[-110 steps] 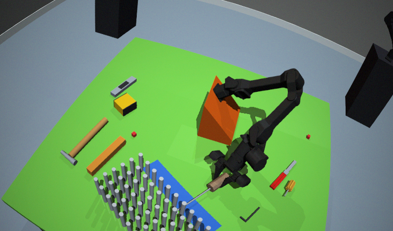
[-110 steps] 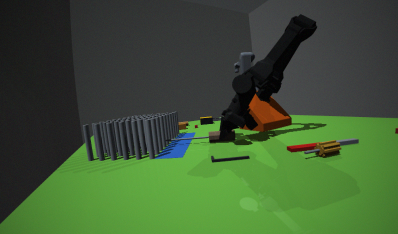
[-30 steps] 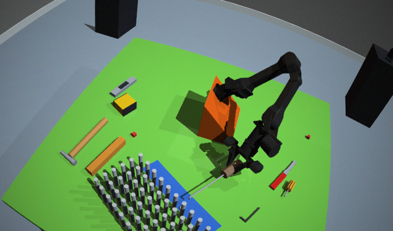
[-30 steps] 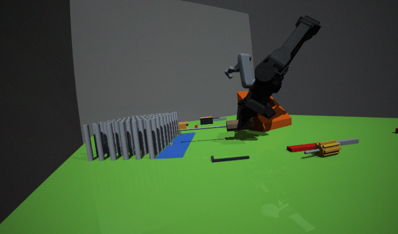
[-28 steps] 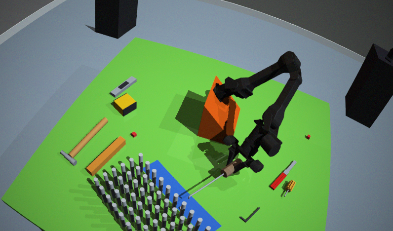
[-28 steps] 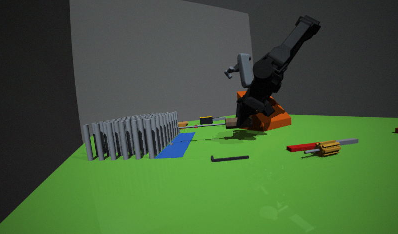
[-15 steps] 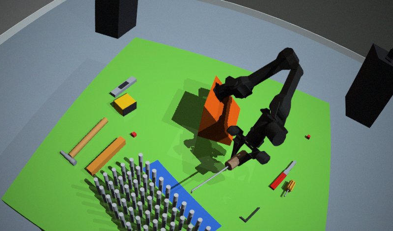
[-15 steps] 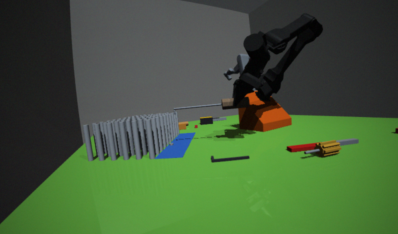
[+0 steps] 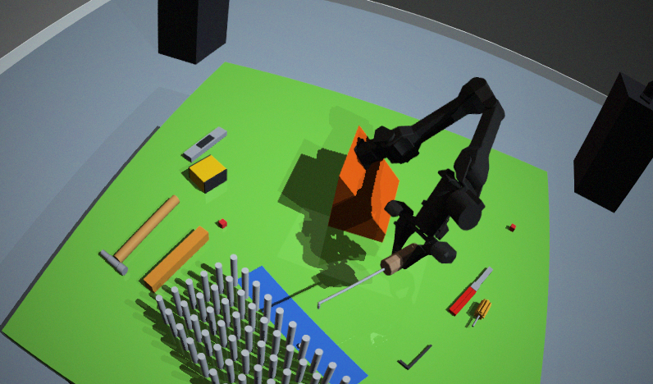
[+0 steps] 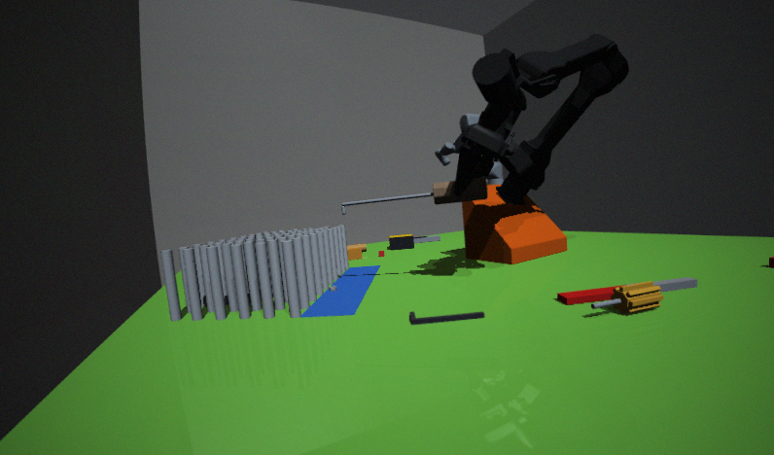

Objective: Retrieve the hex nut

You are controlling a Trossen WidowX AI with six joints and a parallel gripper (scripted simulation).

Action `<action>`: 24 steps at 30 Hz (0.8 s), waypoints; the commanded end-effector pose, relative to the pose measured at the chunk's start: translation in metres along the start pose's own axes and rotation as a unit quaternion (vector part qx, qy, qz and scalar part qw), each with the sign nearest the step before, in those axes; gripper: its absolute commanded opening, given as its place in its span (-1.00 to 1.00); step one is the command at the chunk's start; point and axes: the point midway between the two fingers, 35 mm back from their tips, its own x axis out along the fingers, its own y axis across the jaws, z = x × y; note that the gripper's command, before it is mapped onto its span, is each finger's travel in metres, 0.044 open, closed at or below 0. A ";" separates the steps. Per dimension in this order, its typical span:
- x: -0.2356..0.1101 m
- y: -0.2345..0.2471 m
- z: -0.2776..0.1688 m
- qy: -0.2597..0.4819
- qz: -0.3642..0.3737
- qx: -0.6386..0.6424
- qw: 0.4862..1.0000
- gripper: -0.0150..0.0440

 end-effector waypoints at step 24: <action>-0.026 -0.034 0.022 -0.059 -0.065 0.335 0.938 -0.49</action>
